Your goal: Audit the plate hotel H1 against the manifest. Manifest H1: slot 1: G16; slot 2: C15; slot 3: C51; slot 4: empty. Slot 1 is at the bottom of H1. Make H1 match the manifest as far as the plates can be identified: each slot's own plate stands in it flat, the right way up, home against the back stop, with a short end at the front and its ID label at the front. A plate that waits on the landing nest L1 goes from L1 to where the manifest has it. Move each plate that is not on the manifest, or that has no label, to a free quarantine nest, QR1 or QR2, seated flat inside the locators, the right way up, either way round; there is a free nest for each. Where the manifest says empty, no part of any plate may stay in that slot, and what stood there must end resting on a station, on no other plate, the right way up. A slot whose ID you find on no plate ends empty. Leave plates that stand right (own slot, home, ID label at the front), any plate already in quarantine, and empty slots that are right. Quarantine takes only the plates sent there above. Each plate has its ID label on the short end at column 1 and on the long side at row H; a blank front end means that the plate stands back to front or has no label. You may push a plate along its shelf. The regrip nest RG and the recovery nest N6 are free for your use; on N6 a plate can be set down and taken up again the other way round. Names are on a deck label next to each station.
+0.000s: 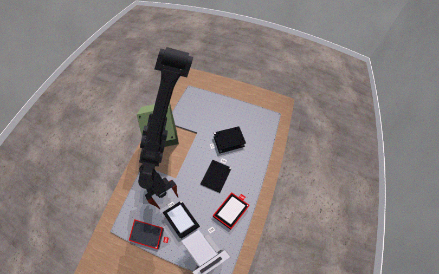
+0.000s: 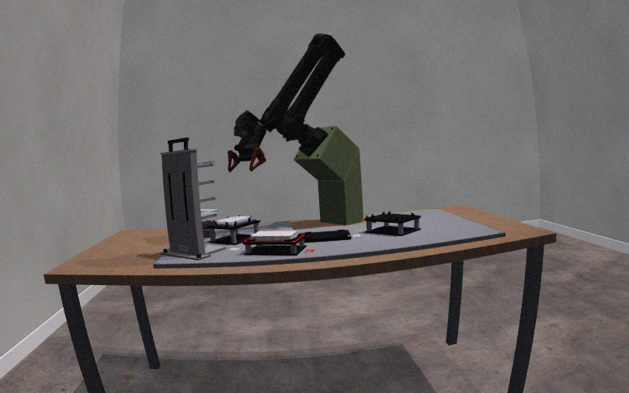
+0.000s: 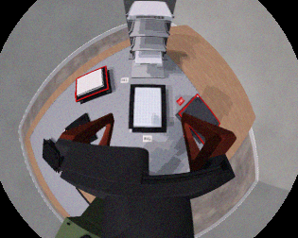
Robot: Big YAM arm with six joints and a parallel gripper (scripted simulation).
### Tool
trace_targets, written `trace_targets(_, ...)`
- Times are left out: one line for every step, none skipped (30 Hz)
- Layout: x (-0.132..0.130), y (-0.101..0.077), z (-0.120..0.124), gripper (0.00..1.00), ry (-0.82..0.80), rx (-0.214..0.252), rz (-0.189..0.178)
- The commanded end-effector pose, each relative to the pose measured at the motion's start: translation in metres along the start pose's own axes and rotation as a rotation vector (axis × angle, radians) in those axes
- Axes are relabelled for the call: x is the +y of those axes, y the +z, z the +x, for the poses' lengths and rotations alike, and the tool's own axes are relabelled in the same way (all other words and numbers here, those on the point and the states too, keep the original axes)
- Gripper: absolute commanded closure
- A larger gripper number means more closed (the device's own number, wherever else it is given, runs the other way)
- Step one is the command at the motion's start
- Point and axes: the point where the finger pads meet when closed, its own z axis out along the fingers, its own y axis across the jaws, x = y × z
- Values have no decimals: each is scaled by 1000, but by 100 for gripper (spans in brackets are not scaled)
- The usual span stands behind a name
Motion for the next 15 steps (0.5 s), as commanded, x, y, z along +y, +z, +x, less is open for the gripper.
trace_targets(6,5,-34,0,-124,-30,-40)
trace_targets(9,5,-36,0,-144,-23,-47)
trace_targets(12,6,-37,0,-163,-16,-54)
trace_targets(15,6,-39,0,-183,-9,-61)
trace_targets(18,7,-40,0,-203,-2,-69)
trace_targets(22,7,-42,0,-222,6,-76)
trace_targets(25,8,-43,0,-242,13,-83)
trace_targets(28,8,-44,0,-261,20,-90)
trace_targets(28,8,-44,0,-261,20,-90)
trace_targets(28,8,-44,0,-261,20,-90)
trace_targets(31,9,-45,0,-281,27,-97)
trace_targets(34,9,-47,0,-300,35,-104)
trace_targets(37,10,-48,0,-319,42,-111)
trace_targets(40,11,-49,0,-338,50,-118)
trace_targets(43,12,-50,0,-356,59,-126)
